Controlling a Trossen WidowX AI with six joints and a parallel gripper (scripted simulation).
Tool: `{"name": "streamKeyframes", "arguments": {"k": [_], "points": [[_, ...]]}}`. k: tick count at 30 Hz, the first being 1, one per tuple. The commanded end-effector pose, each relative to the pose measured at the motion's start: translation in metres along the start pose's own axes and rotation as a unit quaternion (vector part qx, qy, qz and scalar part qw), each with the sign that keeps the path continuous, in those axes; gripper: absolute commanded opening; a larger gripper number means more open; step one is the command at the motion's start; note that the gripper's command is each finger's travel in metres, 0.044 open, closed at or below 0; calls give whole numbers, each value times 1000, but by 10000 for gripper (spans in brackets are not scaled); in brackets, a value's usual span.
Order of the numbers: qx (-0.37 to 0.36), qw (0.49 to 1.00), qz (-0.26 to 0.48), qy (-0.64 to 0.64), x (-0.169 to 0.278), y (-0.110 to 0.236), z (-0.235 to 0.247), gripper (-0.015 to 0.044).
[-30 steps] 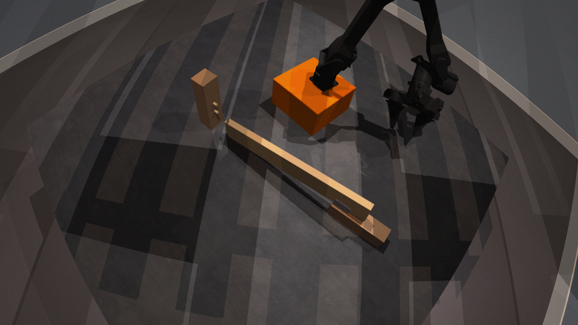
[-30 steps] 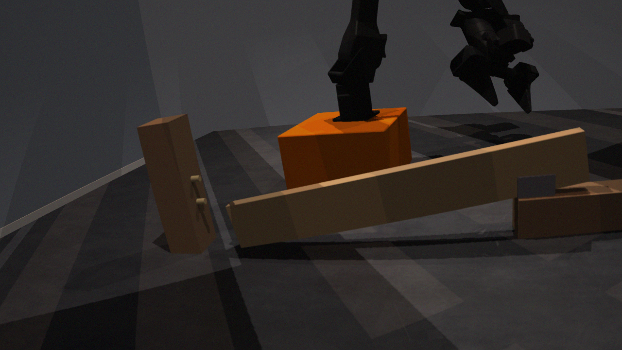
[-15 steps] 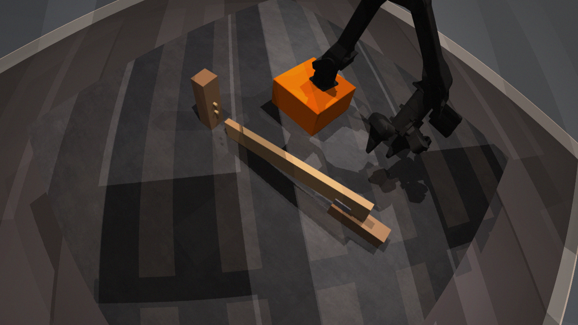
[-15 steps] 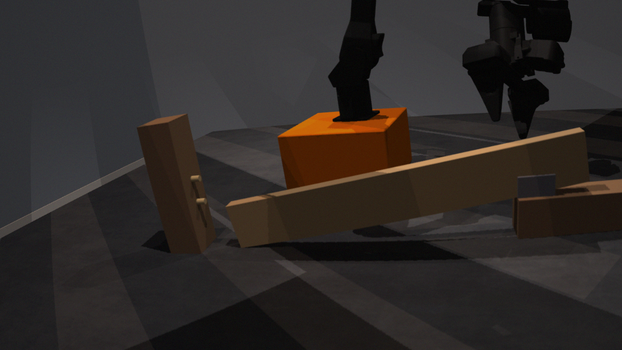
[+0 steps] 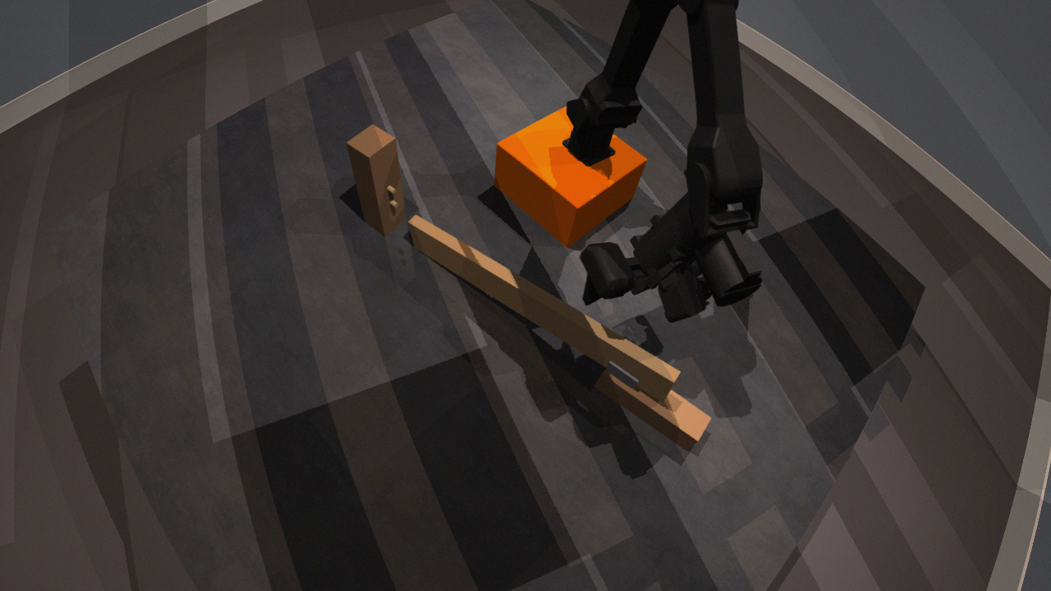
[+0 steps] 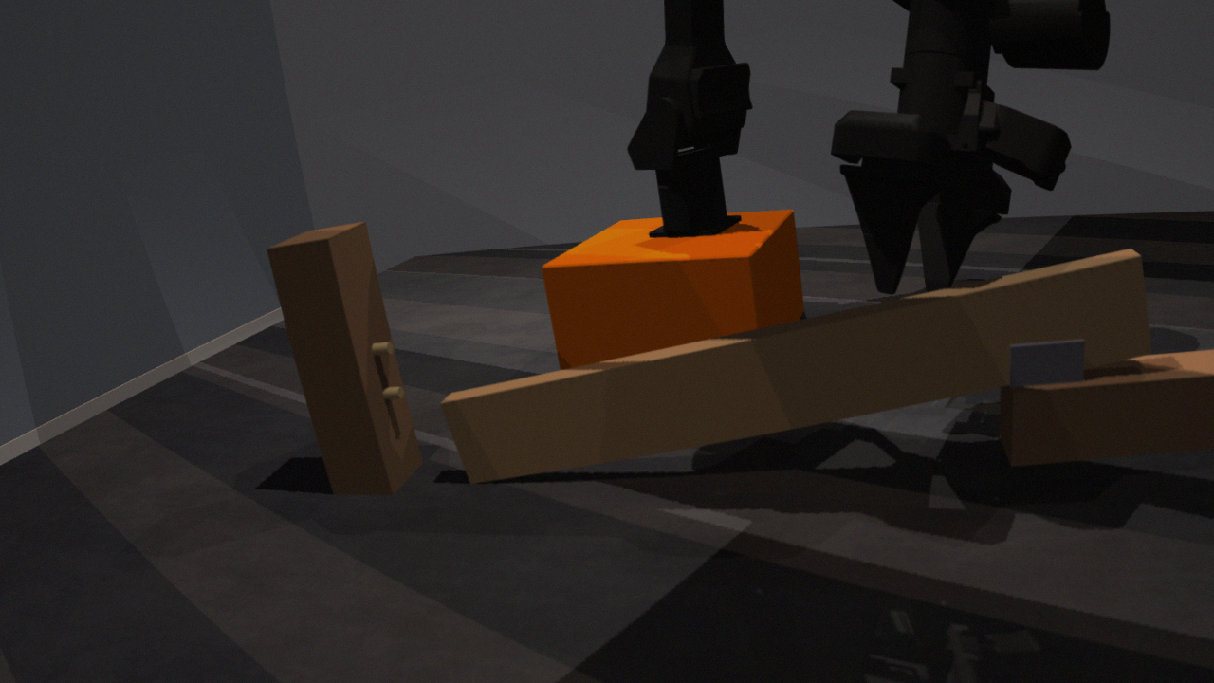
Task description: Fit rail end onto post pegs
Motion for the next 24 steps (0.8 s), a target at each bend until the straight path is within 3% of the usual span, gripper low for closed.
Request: {"name": "streamKeyframes", "arguments": {"k": [1,10,24], "points": [[-60,996,16,66,20,-21,-70,440],[-102,988,12,116,44,-37,-114,440],[-160,957,-69,233,153,-68,-204,440]]}}
Point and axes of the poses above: the point midway between the two fingers, 35 mm back from their tips, its own y axis back along the fingers, its own z axis across the jaws, x = y × z, the point moved 9 cm from there along y, back along the fingers, and after that the axes turned 4 degrees about -y, right-handed, at the moved point
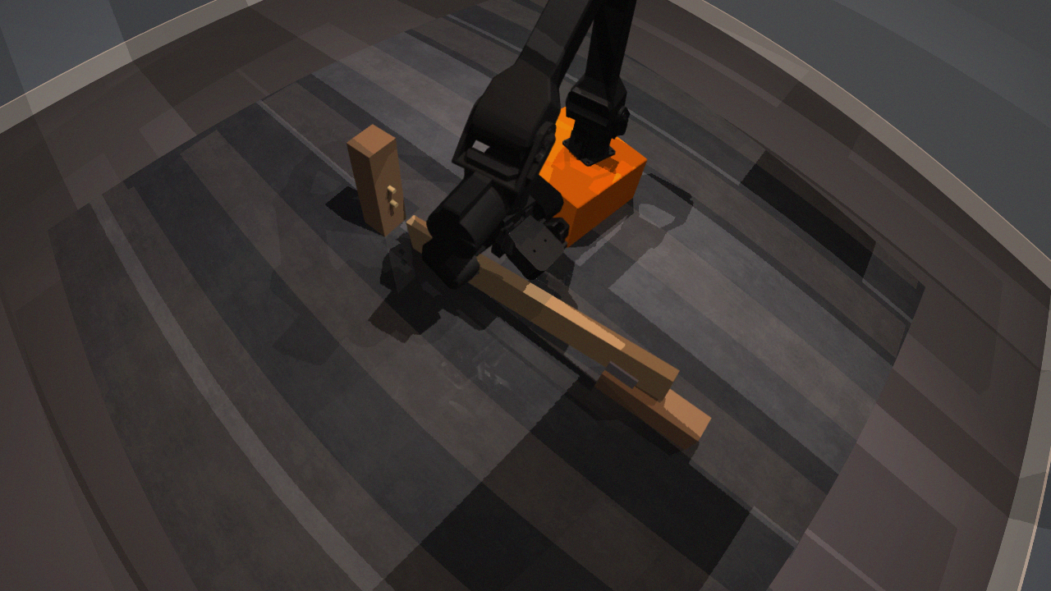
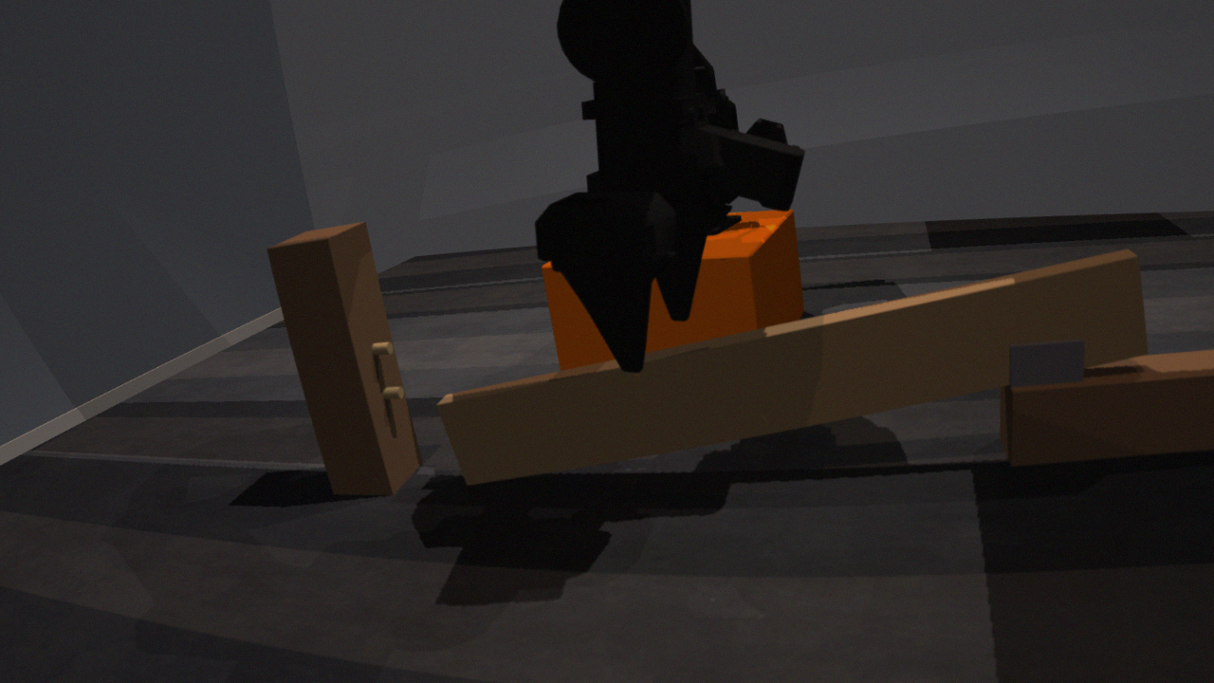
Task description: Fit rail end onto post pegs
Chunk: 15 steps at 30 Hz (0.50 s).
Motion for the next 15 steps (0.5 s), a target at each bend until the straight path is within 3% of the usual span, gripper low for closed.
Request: {"name": "streamKeyframes", "arguments": {"k": [1,15], "points": [[-6,997,-44,63,68,0,-15,440],[-6,997,-45,64,69,-4,-16,440]]}}
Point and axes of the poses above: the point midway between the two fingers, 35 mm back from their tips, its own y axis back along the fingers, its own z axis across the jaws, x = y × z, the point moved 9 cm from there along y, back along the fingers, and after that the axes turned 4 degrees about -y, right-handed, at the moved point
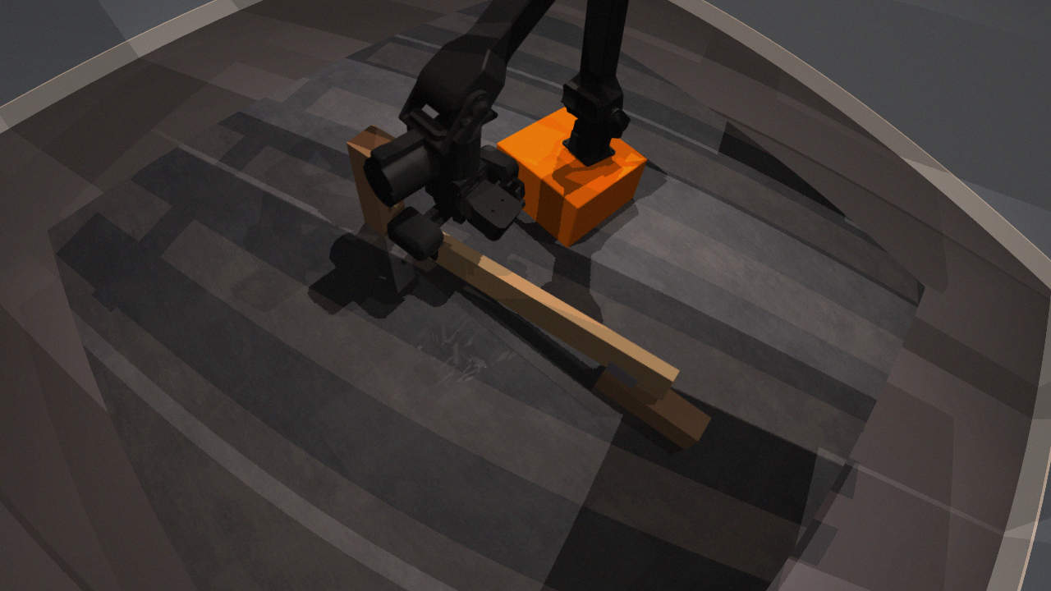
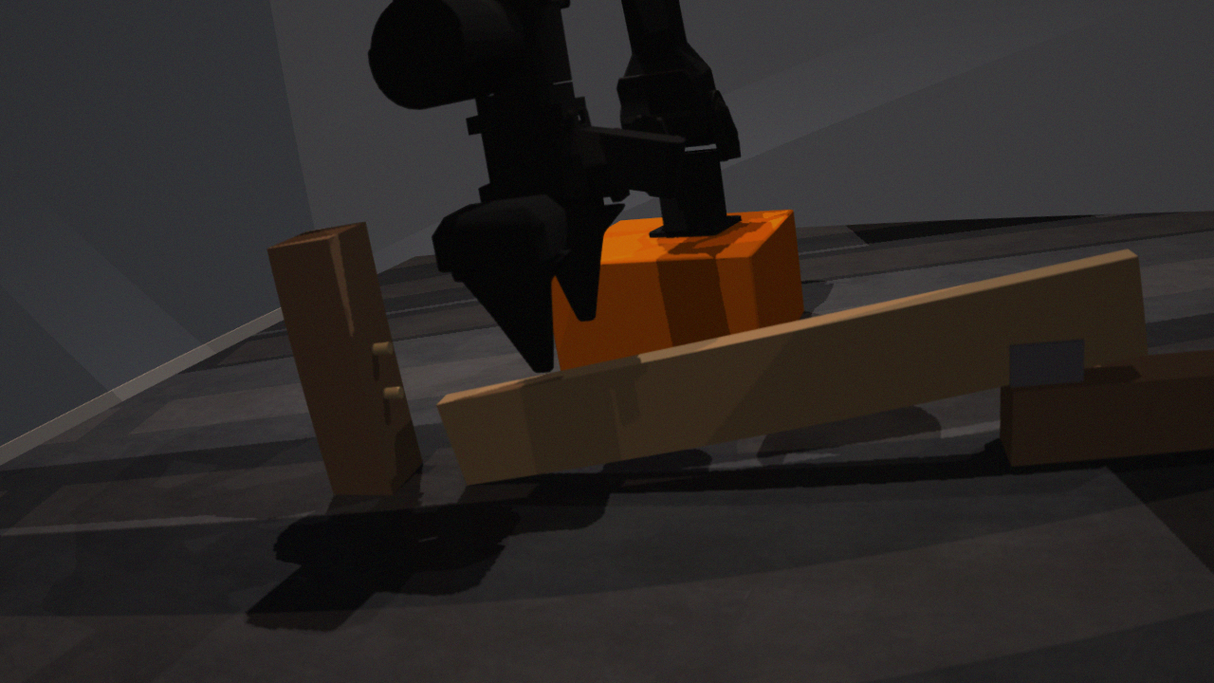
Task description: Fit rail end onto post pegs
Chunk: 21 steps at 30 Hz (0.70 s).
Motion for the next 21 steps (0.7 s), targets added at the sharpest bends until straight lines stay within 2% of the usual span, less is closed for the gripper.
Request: {"name": "streamKeyframes", "arguments": {"k": [1,21], "points": [[2,1000,-3,4,2,-4,-1,440],[2,1000,-3,4,2,-37,-3,440]]}}
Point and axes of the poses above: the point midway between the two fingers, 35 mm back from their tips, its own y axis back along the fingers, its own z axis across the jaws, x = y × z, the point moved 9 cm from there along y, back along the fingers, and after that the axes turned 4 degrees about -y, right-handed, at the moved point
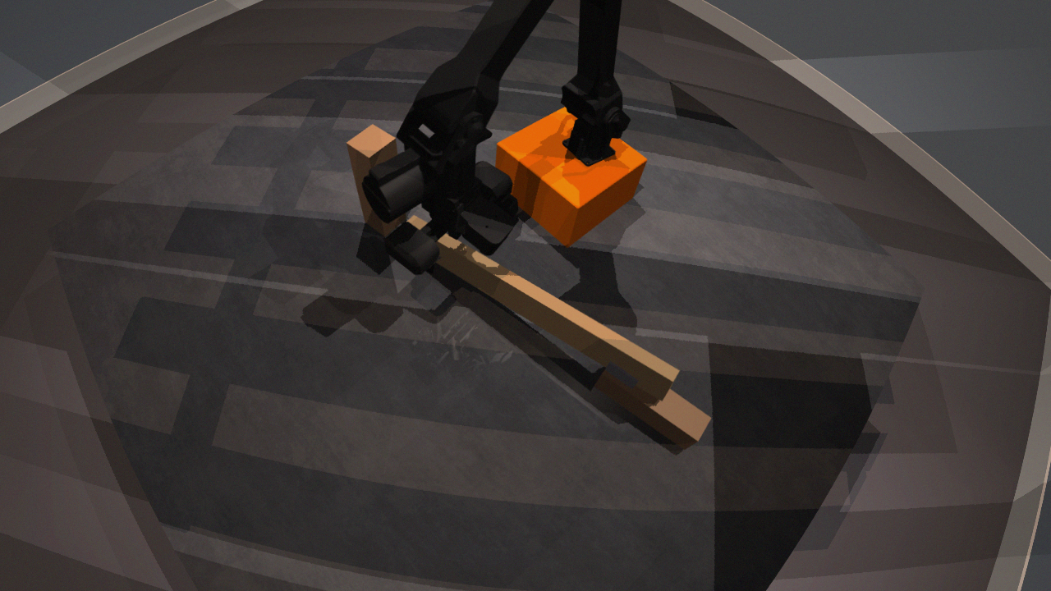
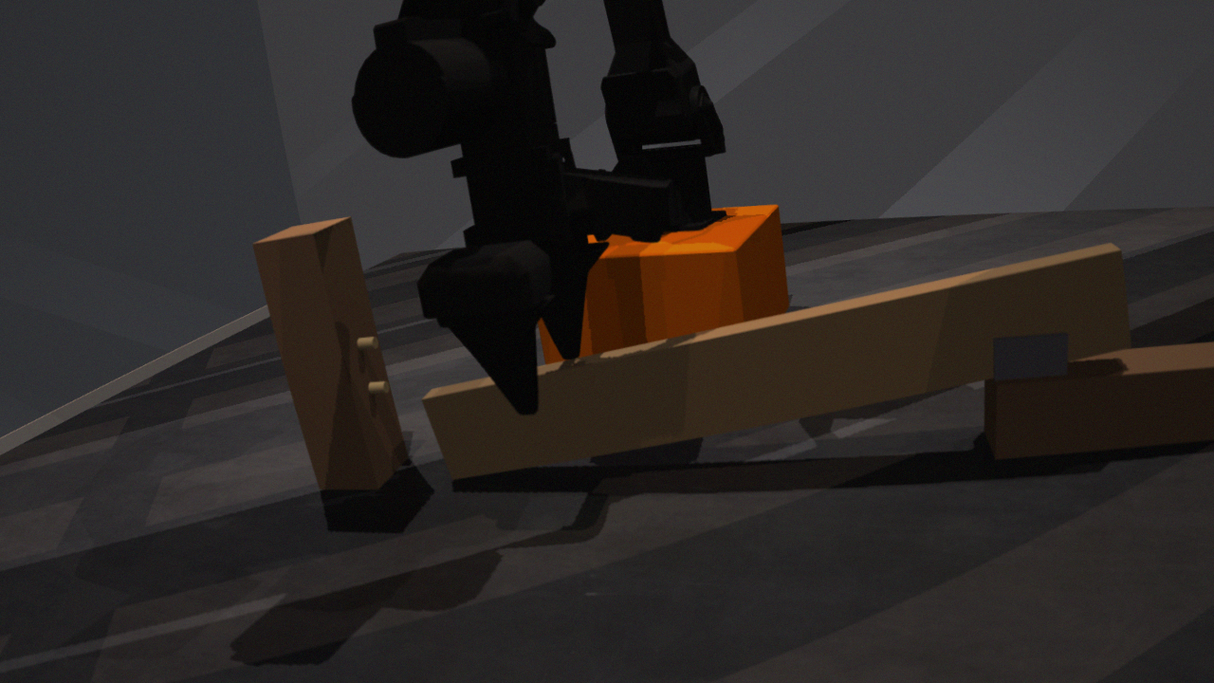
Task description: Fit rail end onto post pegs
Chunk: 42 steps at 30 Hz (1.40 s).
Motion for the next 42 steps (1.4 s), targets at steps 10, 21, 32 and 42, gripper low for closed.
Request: {"name": "streamKeyframes", "arguments": {"k": [10,21,32,42], "points": [[-7,1000,-2,3,-1,-25,4,440],[-7,1000,-2,3,-1,-41,6,440],[-7,1000,-2,3,-1,-41,6,204],[-7,1000,-2,3,-1,-41,6,20]]}}
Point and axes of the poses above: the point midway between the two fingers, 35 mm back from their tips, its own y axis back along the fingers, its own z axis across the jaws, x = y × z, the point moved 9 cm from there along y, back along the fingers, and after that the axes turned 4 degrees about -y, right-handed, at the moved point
